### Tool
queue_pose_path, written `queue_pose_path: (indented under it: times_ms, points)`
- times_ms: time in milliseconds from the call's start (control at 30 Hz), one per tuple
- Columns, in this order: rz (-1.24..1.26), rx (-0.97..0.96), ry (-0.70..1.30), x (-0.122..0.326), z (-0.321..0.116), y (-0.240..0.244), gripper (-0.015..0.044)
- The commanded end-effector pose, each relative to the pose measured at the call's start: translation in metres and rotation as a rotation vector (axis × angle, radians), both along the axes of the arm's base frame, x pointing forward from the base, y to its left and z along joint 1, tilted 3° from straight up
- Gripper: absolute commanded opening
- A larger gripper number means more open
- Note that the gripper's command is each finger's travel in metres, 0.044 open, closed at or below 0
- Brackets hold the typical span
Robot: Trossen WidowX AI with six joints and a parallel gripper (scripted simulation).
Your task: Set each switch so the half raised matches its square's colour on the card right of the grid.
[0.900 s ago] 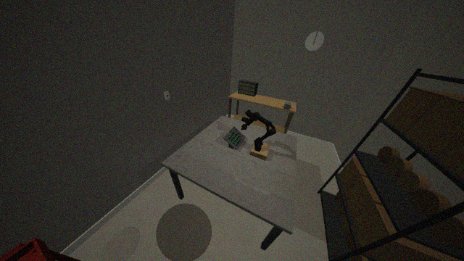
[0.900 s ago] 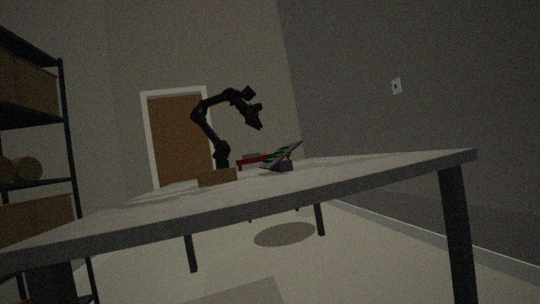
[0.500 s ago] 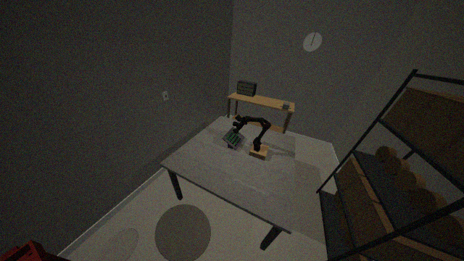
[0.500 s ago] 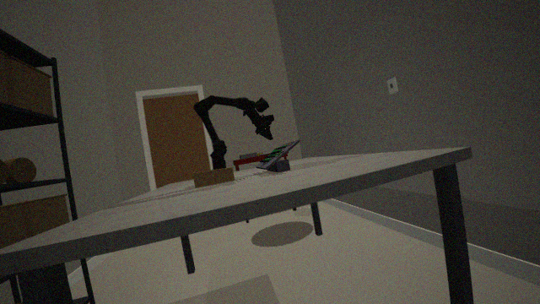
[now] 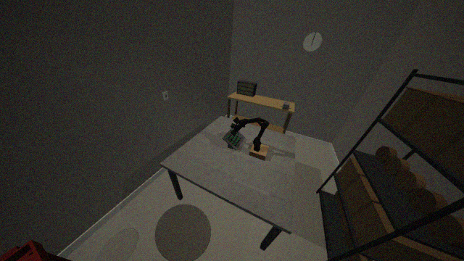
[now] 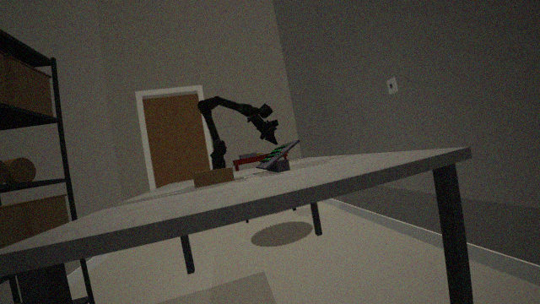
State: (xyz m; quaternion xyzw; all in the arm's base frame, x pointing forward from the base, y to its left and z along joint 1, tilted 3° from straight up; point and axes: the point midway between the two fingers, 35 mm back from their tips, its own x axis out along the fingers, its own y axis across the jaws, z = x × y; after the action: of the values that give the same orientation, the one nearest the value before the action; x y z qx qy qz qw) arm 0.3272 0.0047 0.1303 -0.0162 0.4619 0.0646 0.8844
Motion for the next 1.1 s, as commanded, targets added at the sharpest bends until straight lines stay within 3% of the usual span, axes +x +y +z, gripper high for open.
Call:
queue_pose_path:
  times_ms: [0,1067]
  points:
    - [-0.004,0.0,0.008,0.002,-0.007,0.0,0.0]
    - [-0.004,0.0,0.008,0.009,-0.018,0.002,0.0]
